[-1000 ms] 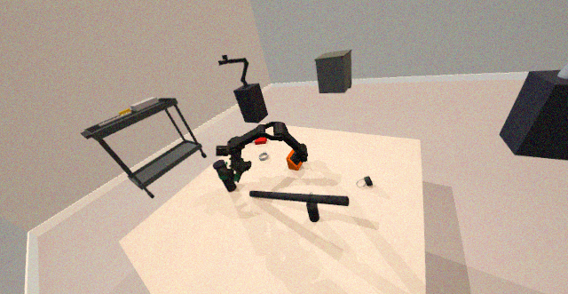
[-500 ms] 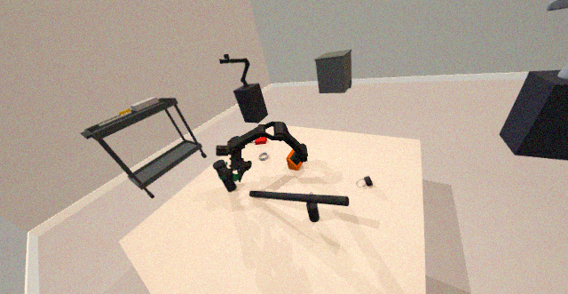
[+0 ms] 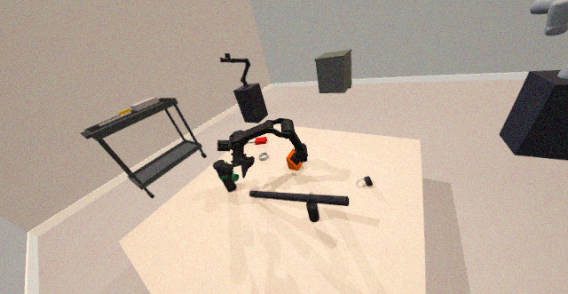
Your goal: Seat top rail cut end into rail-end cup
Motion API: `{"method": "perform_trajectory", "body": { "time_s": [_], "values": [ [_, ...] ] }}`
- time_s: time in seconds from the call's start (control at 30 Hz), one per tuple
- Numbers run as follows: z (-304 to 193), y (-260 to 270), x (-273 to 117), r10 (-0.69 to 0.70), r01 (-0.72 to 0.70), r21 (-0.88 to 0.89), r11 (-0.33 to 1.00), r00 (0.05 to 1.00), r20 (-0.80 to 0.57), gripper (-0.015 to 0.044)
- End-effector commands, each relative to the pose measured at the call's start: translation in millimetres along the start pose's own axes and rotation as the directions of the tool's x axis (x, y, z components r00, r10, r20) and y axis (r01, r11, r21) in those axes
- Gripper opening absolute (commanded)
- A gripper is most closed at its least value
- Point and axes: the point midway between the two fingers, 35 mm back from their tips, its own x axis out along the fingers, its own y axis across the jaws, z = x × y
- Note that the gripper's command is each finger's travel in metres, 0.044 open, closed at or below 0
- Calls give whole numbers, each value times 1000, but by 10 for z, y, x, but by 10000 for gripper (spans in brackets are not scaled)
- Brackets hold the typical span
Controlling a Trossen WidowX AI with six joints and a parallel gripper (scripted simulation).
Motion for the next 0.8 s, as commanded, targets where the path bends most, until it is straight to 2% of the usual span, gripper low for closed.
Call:
{"method": "perform_trajectory", "body": {
  "time_s": [0.0,0.17,0.37,0.47,0.6,0.77],
  "values": [
    [125,-58,-107,4,-2,197,980,1000,-10,440],
    [439,-171,-357,8,14,615,788,999,-33,440],
    [840,-246,-635,13,54,938,343,998,-62,440],
    [1038,-257,-757,14,74,994,85,997,-76,440],
    [1193,-256,-848,16,88,989,-121,996,-86,440],
    [1221,-255,-863,16,90,984,-157,996,-88,440]
  ]
}}
